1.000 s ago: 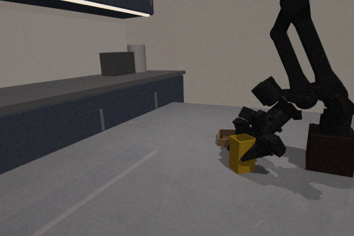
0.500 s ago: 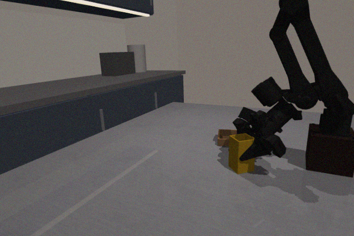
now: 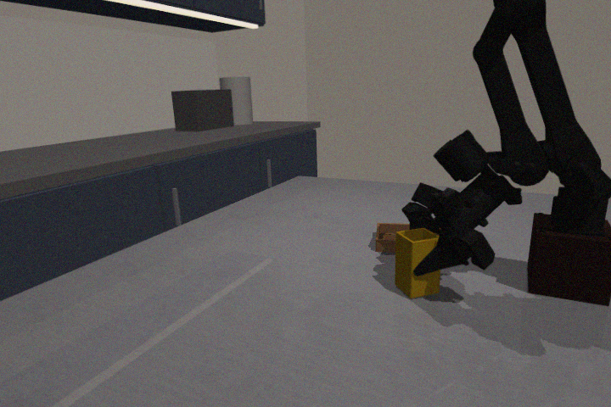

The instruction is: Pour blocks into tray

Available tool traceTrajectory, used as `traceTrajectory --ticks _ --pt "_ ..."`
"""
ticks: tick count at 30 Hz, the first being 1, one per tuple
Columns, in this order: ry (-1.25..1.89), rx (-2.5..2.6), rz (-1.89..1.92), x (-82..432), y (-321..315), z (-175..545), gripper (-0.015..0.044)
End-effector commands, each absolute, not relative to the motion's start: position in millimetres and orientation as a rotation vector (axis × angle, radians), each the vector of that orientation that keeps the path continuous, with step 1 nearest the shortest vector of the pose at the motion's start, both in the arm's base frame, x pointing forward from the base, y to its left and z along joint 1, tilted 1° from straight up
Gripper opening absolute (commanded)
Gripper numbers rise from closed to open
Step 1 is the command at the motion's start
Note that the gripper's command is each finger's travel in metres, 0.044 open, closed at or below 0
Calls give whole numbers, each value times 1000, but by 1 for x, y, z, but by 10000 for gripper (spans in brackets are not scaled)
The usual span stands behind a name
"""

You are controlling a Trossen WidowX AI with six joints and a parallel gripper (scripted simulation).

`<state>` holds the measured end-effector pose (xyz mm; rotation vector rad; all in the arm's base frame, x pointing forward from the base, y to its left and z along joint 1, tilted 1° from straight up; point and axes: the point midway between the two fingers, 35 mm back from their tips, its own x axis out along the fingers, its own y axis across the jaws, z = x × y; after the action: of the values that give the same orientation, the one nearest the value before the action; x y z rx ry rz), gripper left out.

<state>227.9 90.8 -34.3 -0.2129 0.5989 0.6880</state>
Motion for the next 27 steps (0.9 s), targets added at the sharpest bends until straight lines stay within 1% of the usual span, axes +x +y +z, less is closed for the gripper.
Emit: traceTrajectory --ticks 1,27 --pt "591 -211 683 229 91 -29 0" --pt "590 -212 683 229 91 -4 0"
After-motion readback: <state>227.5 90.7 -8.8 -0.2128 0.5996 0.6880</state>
